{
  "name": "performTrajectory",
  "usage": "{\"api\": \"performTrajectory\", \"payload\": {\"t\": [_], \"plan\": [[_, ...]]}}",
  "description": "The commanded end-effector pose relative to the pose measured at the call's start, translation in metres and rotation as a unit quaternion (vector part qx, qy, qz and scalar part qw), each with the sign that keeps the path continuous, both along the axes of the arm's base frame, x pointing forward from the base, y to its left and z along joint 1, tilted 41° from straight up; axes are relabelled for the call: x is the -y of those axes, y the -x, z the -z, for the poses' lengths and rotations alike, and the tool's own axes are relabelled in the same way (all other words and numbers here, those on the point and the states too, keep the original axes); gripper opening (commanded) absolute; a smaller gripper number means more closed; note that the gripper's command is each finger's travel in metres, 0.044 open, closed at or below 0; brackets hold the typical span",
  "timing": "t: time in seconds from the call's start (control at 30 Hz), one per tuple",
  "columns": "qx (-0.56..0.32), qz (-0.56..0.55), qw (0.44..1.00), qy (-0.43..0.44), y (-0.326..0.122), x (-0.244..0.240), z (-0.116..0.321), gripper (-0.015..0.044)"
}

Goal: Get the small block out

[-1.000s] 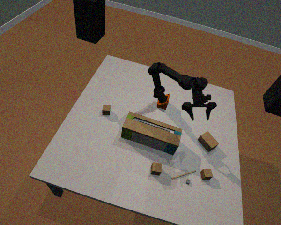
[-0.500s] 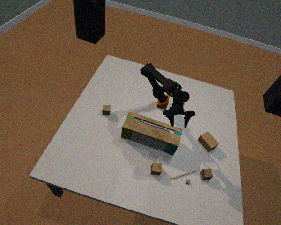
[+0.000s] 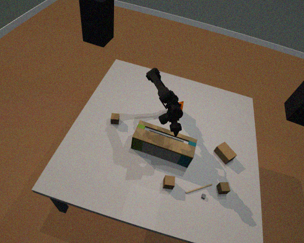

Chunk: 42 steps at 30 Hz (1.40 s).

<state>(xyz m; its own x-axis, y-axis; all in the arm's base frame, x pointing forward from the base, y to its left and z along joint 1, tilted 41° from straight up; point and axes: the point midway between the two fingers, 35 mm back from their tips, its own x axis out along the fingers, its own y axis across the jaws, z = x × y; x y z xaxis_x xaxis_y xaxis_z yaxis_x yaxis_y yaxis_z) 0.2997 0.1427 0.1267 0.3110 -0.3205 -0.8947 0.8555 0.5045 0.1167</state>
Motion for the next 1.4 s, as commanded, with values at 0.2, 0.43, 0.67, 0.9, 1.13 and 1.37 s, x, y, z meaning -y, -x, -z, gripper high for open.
{"api": "performTrajectory", "payload": {"t": [0.2,0.43,0.67,0.9,1.13,1.37], "plan": [[-0.031,0.217,0.975,-0.031,0.036,0.048,-0.007,0.0400],[-0.031,0.217,0.975,-0.031,0.035,0.048,-0.007,0.0400],[-0.031,0.217,0.975,-0.031,0.033,0.055,0.000,0.0400],[-0.031,0.217,0.975,-0.031,0.031,0.063,0.008,0.0400],[-0.030,0.217,0.975,-0.031,0.029,0.071,0.016,0.0400],[-0.030,0.217,0.975,-0.031,0.028,0.079,0.024,0.0400]]}}
